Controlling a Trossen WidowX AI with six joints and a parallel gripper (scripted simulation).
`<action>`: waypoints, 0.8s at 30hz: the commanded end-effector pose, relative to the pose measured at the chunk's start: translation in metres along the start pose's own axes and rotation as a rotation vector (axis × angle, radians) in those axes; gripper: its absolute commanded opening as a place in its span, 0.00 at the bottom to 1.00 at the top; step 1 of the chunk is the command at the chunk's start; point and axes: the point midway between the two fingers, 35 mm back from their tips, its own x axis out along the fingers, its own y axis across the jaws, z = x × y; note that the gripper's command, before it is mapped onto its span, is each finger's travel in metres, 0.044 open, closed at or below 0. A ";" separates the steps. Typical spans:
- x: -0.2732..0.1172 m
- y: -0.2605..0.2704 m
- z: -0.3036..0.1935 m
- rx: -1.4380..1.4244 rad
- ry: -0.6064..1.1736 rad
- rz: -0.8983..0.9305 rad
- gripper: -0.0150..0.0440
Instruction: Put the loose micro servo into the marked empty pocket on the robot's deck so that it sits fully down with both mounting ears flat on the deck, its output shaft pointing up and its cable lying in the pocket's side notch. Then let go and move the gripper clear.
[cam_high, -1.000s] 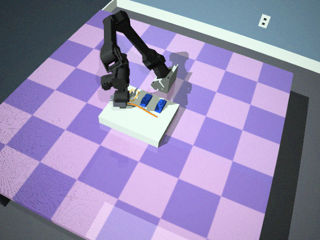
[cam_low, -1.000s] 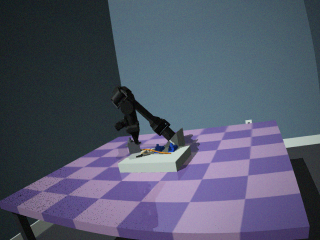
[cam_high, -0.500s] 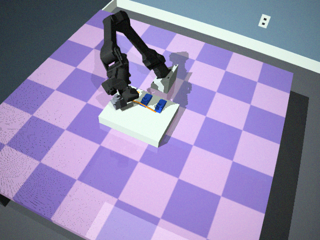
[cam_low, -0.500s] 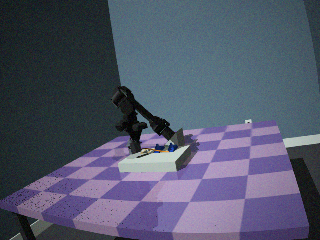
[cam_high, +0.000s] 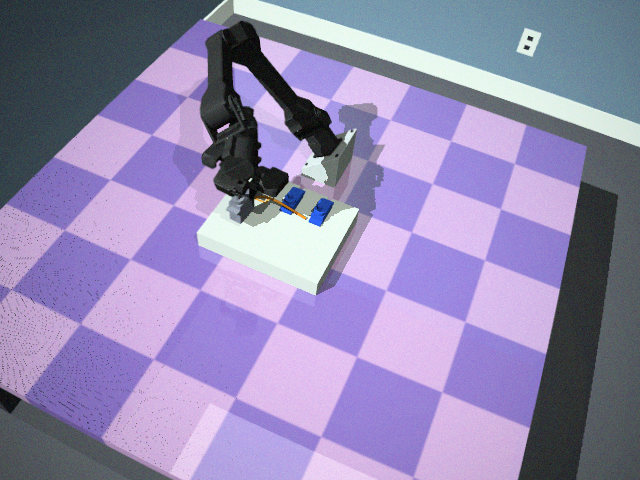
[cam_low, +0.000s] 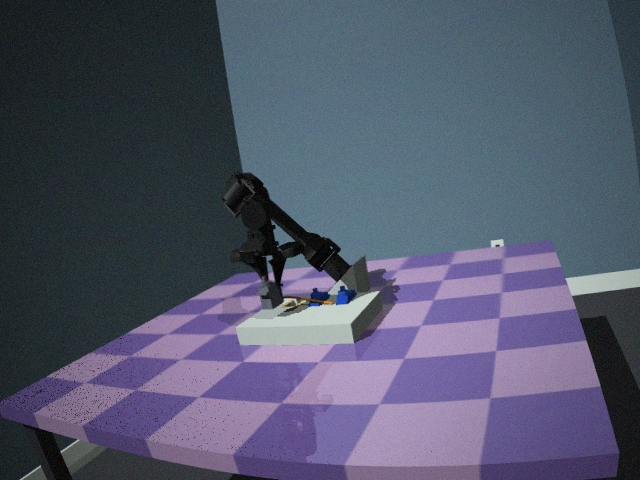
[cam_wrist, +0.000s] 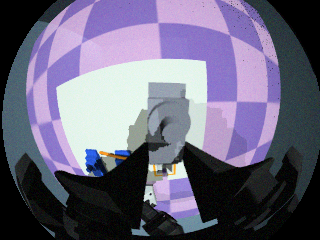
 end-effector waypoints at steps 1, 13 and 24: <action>-0.001 -0.001 0.000 -0.082 -0.003 -0.004 0.25; -0.001 -0.003 -0.023 -0.084 -0.001 -0.004 0.25; 0.000 -0.007 -0.077 -0.087 0.002 -0.004 0.25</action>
